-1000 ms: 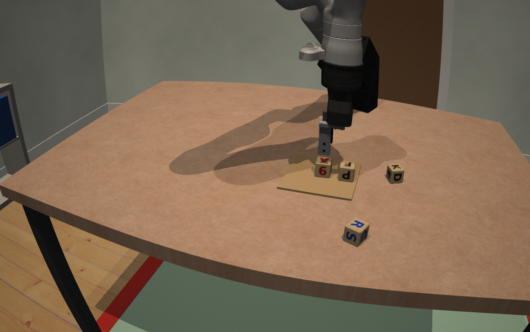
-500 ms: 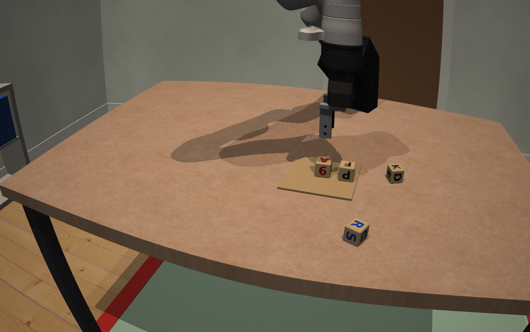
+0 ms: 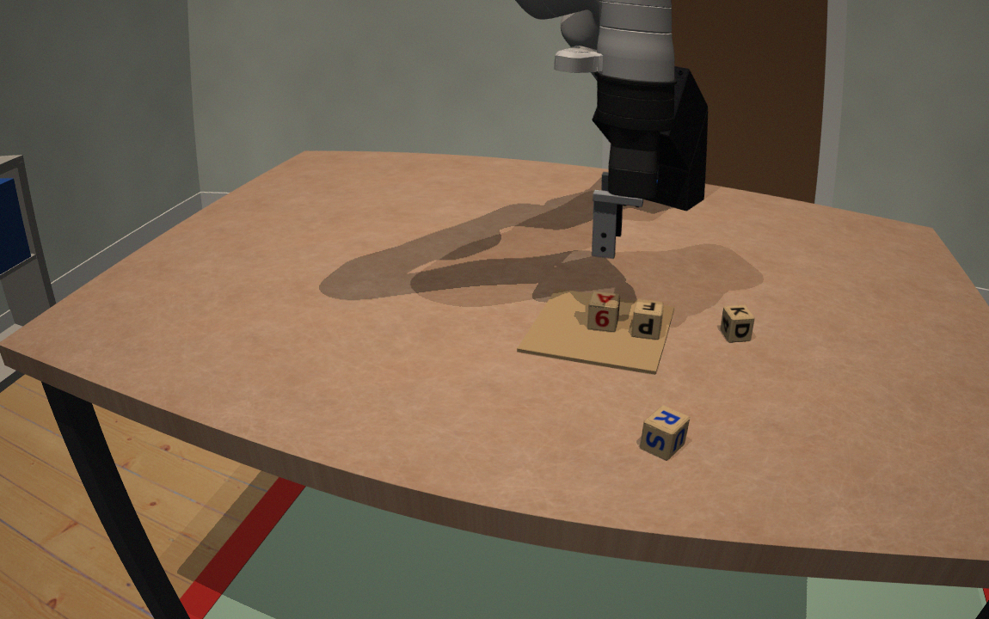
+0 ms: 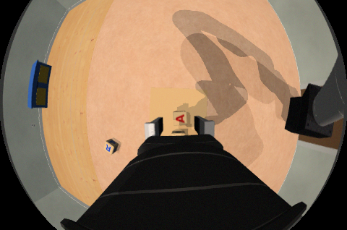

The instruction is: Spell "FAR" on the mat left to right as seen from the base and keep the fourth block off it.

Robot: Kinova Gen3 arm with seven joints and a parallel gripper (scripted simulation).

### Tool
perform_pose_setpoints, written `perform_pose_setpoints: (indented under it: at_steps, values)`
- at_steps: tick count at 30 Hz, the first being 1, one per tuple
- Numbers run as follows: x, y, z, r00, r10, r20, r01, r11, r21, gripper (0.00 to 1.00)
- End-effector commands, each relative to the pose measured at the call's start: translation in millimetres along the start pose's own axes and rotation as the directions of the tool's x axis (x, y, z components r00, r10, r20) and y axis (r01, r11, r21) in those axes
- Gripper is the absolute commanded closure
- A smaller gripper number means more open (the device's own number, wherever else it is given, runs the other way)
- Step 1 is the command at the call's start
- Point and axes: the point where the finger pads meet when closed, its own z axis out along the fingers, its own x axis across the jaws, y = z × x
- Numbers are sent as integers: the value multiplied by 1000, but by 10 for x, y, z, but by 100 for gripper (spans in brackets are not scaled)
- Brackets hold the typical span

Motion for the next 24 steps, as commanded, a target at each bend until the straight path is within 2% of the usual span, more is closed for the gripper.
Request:
perform_pose_setpoints:
  at_steps: [1,24]
  values:
    - [-4,2,-3,1000,0,1,0,1000,0,0]
    - [34,-4,11,1000,-15,1,15,1000,0,0]
